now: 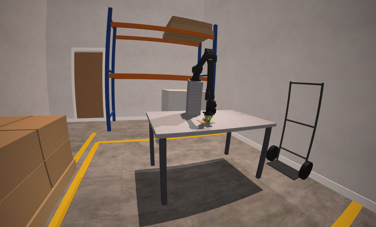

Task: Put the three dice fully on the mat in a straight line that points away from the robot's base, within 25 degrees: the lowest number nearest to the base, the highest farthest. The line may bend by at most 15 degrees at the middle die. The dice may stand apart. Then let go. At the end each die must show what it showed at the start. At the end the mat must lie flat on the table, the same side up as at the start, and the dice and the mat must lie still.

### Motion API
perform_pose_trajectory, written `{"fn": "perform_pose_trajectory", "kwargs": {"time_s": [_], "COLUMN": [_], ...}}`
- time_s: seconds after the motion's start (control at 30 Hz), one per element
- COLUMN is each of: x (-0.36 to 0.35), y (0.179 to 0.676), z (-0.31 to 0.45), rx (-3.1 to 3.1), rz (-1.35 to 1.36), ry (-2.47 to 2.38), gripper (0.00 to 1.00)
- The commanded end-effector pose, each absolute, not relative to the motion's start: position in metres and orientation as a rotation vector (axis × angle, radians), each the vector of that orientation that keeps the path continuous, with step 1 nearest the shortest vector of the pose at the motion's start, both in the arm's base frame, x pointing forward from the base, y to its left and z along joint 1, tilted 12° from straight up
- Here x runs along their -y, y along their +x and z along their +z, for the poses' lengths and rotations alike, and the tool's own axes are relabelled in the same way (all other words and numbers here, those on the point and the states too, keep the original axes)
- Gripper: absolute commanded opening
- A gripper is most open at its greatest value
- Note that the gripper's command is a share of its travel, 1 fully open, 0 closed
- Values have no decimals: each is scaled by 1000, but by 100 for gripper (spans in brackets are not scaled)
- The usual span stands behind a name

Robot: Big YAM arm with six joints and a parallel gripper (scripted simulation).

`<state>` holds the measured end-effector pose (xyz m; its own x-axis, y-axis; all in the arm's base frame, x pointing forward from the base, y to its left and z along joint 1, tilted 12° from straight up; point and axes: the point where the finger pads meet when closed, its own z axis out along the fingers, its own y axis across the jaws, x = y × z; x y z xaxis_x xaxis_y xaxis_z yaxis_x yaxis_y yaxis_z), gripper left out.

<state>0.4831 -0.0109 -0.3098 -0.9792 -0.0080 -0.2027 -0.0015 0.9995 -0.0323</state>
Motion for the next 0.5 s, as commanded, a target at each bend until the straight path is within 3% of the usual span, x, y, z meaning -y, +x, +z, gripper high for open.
{"fn": "perform_pose_trajectory", "kwargs": {"time_s": [0.0, 0.47], "x": [8, 8], "y": [483, 483], "z": [-315, -315], "rx": [-2932, -2932], "rz": [-45, -45], "ry": [-7, -7], "gripper": [20, 32]}}
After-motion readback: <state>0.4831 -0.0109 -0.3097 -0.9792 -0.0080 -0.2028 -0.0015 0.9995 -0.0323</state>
